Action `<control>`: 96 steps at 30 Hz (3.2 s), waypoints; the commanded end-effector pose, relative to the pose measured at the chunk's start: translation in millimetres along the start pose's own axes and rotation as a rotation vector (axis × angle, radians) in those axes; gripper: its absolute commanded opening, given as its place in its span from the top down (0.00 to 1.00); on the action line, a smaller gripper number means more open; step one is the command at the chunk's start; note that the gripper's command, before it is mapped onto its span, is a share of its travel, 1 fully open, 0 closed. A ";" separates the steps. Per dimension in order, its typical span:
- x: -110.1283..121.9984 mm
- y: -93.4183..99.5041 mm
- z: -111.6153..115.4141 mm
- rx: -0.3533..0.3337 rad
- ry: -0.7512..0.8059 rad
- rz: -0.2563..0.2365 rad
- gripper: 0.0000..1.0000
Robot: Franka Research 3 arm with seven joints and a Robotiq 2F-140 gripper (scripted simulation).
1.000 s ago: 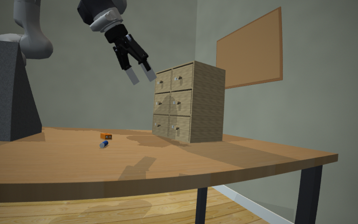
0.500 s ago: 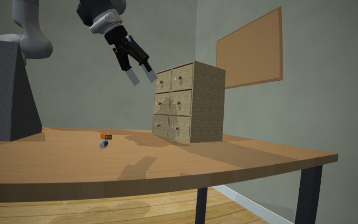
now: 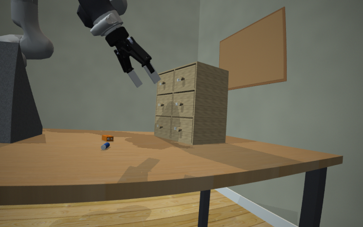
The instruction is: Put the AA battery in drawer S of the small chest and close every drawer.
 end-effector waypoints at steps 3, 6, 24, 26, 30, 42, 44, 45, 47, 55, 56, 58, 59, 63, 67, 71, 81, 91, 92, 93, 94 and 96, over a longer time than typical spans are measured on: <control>-0.9 -4.4 -5.3 -0.032 0.017 -0.001 0.00; -0.9 -4.4 -5.3 -0.032 0.017 -0.001 0.00; -1.9 -9.7 -8.7 -0.069 0.018 0.003 0.00; -1.9 -9.7 -8.7 -0.069 0.018 0.003 0.00; -1.9 -9.7 -8.7 -0.069 0.018 0.003 0.00; -2.4 -14.7 -11.8 -0.104 0.018 0.007 0.00; -2.4 -14.7 -11.8 -0.104 0.018 0.007 0.00; -2.4 -14.7 -11.8 -0.104 0.018 0.007 0.00; -2.4 -14.7 -11.8 -0.104 0.018 0.007 0.00; -2.4 -19.5 -14.6 -0.137 0.017 0.009 0.00; -2.4 -19.5 -14.6 -0.137 0.017 0.009 0.00; -2.4 -19.5 -14.6 -0.137 0.017 0.009 0.00; -2.4 -19.5 -14.6 -0.137 0.017 0.009 0.00; -2.4 -19.5 -14.6 -0.137 0.017 0.009 0.00; -2.0 -24.0 -17.1 -0.167 0.016 0.010 0.00; -2.0 -24.0 -17.1 -0.167 0.016 0.010 0.00; -2.9 -28.1 -19.7 -0.195 0.017 0.015 0.00; -2.9 -28.1 -19.7 -0.195 0.017 0.015 0.00; -2.9 -28.1 -19.7 -0.195 0.017 0.015 0.00; -2.9 -28.1 -19.7 -0.195 0.017 0.015 0.00; -2.9 -28.1 -19.7 -0.195 0.017 0.015 0.00; -3.5 -32.0 -21.9 -0.220 0.018 0.018 0.00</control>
Point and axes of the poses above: the point where the finger pads meet when closed, its own y axis back along the fingers, its own x axis across the jaws, z = x × y, the point moved 10 cm from there along y, back along the fingers, and after that the axes turned 5 degrees about -y, right-handed, at the moved point
